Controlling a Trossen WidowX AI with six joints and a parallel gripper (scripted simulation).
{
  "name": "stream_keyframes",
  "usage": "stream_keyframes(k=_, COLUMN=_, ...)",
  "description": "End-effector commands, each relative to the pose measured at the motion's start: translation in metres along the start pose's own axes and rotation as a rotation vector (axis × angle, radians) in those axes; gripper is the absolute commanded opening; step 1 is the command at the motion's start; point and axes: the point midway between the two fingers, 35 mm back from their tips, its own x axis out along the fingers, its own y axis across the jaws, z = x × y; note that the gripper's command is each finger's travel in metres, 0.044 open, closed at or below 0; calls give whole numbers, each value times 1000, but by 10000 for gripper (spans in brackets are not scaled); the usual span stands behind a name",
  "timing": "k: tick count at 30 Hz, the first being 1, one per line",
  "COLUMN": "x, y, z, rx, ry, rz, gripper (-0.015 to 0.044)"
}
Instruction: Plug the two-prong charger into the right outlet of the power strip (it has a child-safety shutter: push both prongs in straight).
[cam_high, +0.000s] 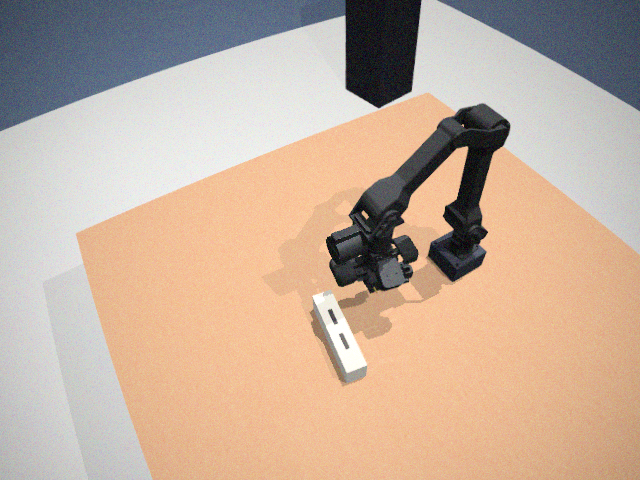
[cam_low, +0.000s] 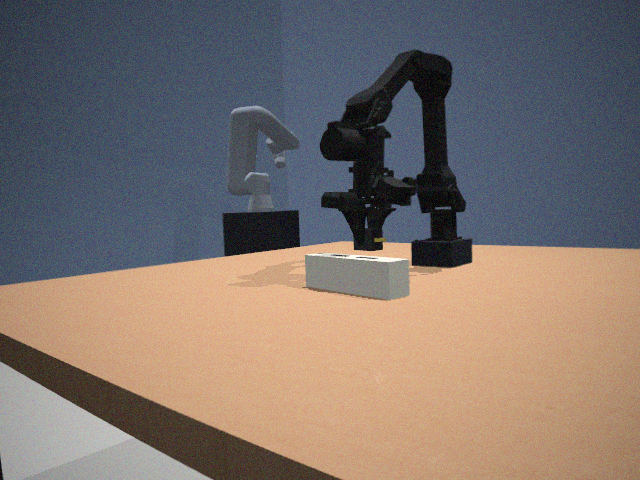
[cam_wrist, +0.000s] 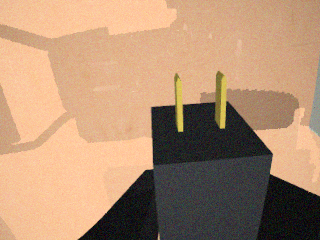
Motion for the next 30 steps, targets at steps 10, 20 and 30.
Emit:
stream_keyframes(k=10, x=3, y=0, z=6, rx=167, ry=-11, rz=7, gripper=0)
stream_keyframes(k=20, x=7, y=0, z=11, rx=304, ry=-17, rz=14, gripper=0)
stream_keyframes(k=30, x=11, y=0, z=15, rx=440, ry=-21, rz=23, gripper=0)
